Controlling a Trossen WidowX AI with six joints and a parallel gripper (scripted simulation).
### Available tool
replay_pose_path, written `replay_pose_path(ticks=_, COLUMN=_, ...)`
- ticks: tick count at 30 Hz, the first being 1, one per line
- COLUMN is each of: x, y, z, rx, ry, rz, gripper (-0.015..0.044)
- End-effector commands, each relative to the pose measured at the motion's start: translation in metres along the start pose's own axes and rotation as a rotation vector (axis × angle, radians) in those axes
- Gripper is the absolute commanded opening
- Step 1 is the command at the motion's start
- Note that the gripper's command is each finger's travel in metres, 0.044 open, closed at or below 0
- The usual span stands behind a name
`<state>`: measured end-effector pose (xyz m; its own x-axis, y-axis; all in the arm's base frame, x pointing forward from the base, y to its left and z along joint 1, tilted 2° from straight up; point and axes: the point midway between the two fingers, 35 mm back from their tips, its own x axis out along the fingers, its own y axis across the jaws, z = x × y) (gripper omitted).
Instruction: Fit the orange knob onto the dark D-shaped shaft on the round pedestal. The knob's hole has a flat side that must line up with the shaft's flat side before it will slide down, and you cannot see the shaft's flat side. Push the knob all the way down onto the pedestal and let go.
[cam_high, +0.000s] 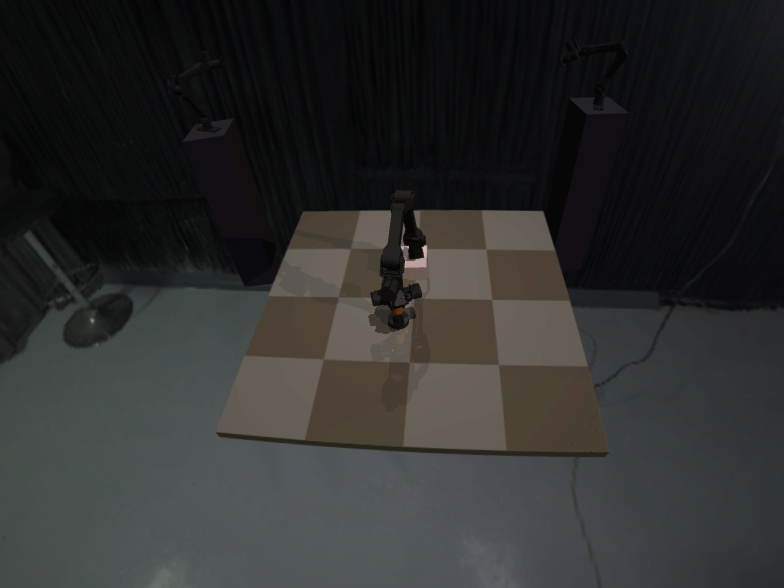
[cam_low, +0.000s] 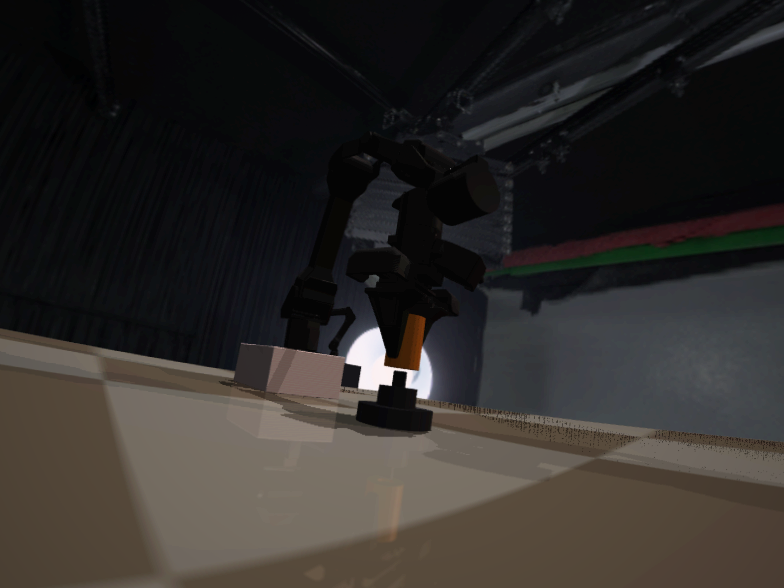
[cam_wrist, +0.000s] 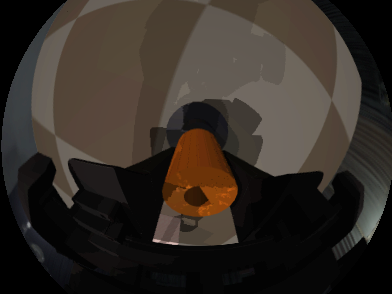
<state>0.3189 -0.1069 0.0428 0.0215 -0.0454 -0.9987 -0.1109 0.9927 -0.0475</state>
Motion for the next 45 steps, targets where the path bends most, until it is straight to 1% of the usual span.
replay_pose_path(ticks=1, x=0.0009, y=-0.0003, z=0.0003, rx=-0.042, ry=-0.003, rz=-0.001, gripper=0.0)
replay_pose_path(ticks=22, x=0.004, y=0.0005, z=-0.001, rx=-0.042, ry=-0.003, rz=-0.001, gripper=0.0)
replay_pose_path(ticks=28, x=-0.0011, y=-0.0002, z=0.0, rx=-0.042, ry=-0.003, rz=-0.001, gripper=0.0)
replay_pose_path(ticks=31, x=-0.0014, y=-0.0003, z=0.0002, rx=-0.096, ry=-0.003, rz=-0.001, gripper=0.0)
replay_pose_path(ticks=35, x=-0.0022, y=-0.0011, z=0.0015, rx=-0.241, ry=-0.003, rz=-0.001, gripper=0.0)
replay_pose_path(ticks=45, x=0.0021, y=-0.0007, z=0.0006, rx=-0.252, ry=-0.003, rz=-0.001, gripper=0.0)
